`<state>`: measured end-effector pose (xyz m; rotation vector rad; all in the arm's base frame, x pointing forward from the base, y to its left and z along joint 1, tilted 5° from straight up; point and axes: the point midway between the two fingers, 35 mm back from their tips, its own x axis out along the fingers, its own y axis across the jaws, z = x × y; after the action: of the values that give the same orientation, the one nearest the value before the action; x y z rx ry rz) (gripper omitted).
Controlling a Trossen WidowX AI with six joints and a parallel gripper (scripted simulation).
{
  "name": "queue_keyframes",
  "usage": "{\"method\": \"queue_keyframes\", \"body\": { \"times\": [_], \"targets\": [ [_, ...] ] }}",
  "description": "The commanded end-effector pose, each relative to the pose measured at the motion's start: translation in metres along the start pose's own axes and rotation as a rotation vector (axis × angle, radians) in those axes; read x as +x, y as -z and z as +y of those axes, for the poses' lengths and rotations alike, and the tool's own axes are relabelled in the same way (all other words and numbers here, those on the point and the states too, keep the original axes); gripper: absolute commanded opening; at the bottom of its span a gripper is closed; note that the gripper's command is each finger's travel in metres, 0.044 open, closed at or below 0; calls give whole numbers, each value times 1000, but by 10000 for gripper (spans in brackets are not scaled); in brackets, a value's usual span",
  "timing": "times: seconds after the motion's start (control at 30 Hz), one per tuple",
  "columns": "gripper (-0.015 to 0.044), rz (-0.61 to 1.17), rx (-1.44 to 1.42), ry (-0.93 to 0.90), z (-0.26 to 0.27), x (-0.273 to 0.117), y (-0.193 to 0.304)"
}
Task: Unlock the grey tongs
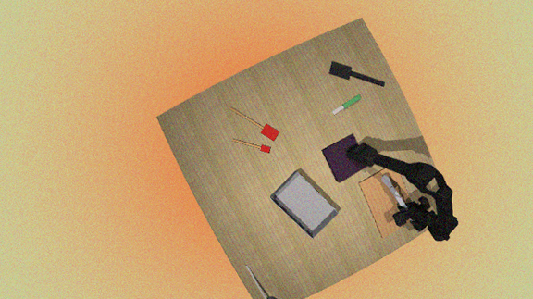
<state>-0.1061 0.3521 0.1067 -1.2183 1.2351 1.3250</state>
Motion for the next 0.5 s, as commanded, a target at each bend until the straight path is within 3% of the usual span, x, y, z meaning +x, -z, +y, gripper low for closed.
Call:
{"method": "queue_keyframes", "body": {
  "times": [0.0, 0.47],
  "targets": [
    [-150, -1, 5, -4, 1, 6, 0],
    [-150, 0, 5, -4, 0, 29, 3]
  ]
}}
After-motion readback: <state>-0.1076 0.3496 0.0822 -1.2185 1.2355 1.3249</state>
